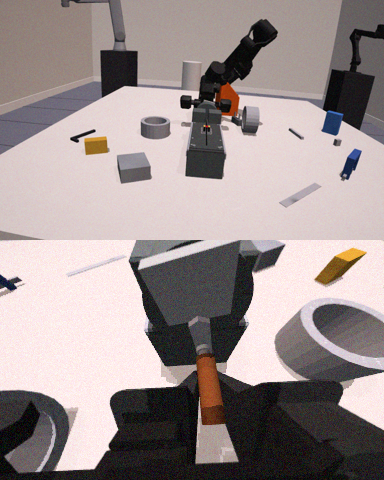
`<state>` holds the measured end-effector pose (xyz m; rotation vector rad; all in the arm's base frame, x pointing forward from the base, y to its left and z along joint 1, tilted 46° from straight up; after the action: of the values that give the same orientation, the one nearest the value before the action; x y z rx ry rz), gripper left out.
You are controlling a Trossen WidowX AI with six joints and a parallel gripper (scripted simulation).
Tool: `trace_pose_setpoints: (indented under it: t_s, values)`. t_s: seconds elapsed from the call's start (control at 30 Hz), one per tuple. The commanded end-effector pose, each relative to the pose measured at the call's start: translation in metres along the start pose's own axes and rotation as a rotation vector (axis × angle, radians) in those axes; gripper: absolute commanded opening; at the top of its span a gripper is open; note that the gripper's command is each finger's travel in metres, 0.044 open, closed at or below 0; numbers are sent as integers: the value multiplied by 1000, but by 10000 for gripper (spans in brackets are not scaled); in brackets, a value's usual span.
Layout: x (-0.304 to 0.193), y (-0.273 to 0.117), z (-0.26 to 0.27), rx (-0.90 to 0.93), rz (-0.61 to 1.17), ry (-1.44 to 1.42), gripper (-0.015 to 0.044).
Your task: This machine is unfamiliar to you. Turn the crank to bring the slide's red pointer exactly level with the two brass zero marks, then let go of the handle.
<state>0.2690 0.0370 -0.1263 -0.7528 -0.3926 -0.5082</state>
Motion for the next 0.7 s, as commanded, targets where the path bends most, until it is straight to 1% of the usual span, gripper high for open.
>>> trace_pose_setpoints:
  t_s: [0.0,0.67]
  values:
    - [0,1,8,21,7,-9,0]
    - [3,-2,19,21,8,-9,0]
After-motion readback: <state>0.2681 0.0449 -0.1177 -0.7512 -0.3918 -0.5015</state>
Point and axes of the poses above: the point midway between the two fingers, 35 mm back from their tips, its own y axis out along the fingers, its own z axis across the jaws, x = y × z, the point moved 4 cm from there along -y, back along the fingers, and after that the axes turned 5 degrees about -y, right-handed, at the moved point
